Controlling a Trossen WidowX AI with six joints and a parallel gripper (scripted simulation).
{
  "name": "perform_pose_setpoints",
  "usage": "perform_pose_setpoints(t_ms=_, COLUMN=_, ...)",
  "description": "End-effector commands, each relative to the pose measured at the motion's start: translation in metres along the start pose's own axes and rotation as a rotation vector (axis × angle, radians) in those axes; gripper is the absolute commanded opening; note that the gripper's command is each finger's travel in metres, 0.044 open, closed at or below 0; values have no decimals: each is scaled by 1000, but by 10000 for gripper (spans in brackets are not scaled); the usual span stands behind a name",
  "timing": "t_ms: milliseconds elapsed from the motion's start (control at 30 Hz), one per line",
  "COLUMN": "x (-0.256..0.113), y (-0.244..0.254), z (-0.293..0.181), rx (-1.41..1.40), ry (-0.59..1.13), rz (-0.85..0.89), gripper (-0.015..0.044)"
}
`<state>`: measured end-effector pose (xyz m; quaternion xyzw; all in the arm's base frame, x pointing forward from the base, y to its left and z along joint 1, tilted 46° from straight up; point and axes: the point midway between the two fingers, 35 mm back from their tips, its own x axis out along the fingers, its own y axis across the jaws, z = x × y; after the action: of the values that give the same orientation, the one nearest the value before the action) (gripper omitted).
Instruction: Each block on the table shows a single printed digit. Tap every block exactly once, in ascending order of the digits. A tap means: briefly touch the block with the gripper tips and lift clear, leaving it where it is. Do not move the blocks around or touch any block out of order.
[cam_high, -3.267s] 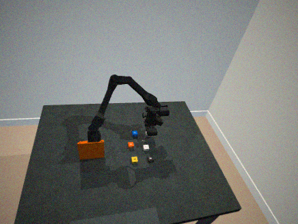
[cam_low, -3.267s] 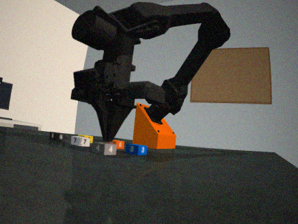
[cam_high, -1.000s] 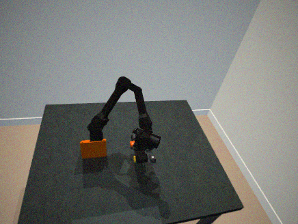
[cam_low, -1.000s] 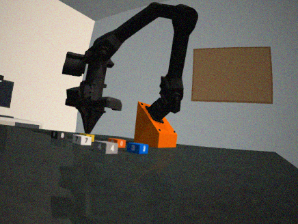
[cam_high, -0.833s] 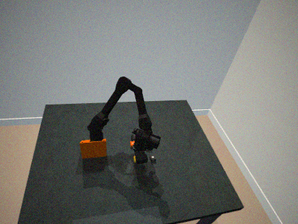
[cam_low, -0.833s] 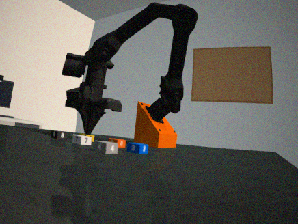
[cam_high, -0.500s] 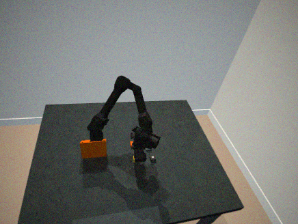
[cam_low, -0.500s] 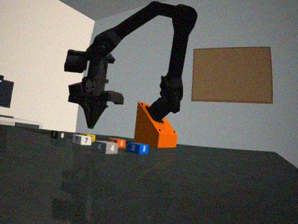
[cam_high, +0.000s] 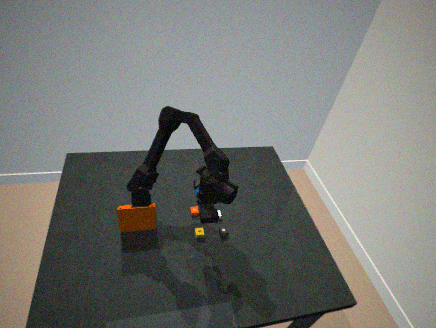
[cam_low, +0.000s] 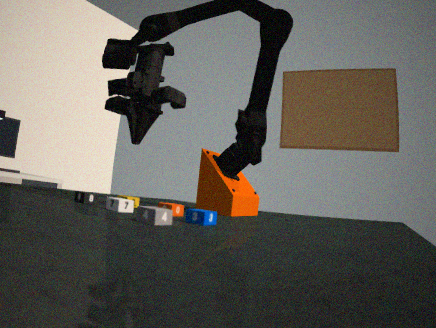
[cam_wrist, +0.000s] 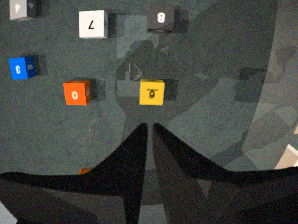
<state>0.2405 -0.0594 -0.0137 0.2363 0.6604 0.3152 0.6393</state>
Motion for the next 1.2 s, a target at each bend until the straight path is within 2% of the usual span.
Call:
perform_pose_setpoints(t_ms=0, x=-5, y=6, z=10, rx=-10, ry=8, rz=-14, gripper=20)
perform_pose_setpoints(t_ms=200, x=-5, y=63, z=75, rx=-11, ry=7, rz=-18, gripper=20)
perform_pose_setpoints(t_ms=300, x=-3, y=82, z=90, rx=-15, ry=1, rz=-2, gripper=20)
perform_pose_setpoints(t_ms=467, x=-1, y=83, z=92, rx=-15, ry=0, rz=-2, gripper=20)
perform_pose_setpoints(t_ms=667, x=75, y=84, z=92, rx=-16, ry=0, rz=2, gripper=20)
perform_pose_setpoints(t_ms=1167, x=93, y=84, z=92, rx=-16, ry=0, rz=3, gripper=20)
